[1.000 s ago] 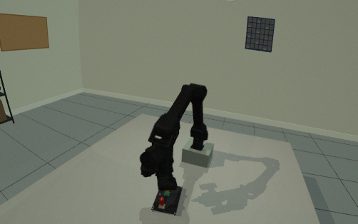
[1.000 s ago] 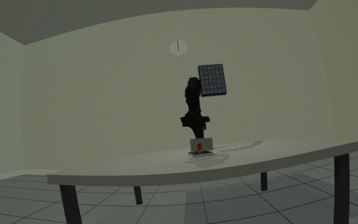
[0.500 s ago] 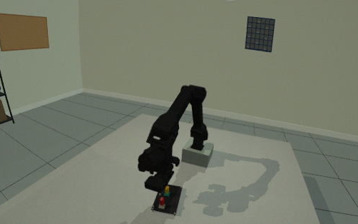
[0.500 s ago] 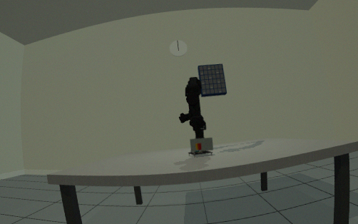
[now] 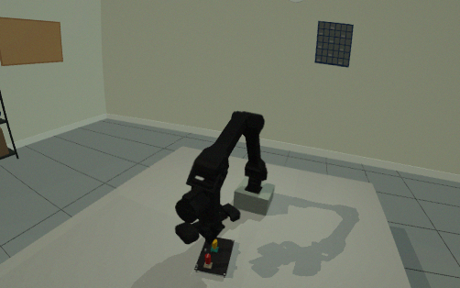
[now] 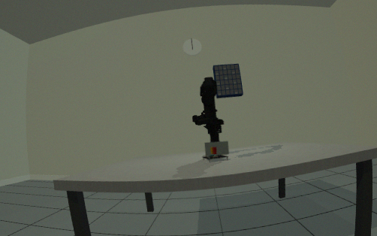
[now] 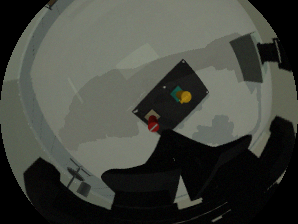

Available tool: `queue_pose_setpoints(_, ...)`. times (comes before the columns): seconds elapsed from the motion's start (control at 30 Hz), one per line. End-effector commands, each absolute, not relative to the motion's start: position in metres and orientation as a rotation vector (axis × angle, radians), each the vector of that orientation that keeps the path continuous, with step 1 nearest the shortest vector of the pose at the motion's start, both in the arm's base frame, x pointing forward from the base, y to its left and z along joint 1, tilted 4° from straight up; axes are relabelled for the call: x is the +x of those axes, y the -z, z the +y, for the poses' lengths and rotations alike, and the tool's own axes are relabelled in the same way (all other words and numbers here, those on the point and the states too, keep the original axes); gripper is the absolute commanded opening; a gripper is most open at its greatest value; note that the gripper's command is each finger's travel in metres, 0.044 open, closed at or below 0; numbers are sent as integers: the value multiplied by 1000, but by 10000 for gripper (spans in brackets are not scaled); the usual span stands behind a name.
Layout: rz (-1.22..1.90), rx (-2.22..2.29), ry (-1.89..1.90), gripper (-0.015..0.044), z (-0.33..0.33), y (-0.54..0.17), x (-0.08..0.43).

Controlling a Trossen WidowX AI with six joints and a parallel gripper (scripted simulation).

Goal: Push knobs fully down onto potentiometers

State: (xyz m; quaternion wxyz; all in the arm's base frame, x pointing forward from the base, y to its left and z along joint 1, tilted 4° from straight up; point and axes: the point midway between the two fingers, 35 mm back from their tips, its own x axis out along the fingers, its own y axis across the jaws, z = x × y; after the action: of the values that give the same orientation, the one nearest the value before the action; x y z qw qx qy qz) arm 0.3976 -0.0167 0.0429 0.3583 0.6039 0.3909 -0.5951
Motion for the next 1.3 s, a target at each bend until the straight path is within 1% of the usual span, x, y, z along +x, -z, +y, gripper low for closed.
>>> queue_pose_setpoints(0.0,911,1648,1643,0,-17,-44,402)
queue_pose_setpoints(0.37,623,1884,1914,0,-15,-47,409)
queue_pose_setpoints(0.77,238,2105,2179,0,-13,-50,416)
queue_pose_setpoints(1.0,214,2117,2192,0,-13,-50,416)
queue_pose_setpoints(1.1,214,2117,2192,0,-13,-33,415)
queue_pose_setpoints(1.27,214,2117,2192,0,-13,-30,415)
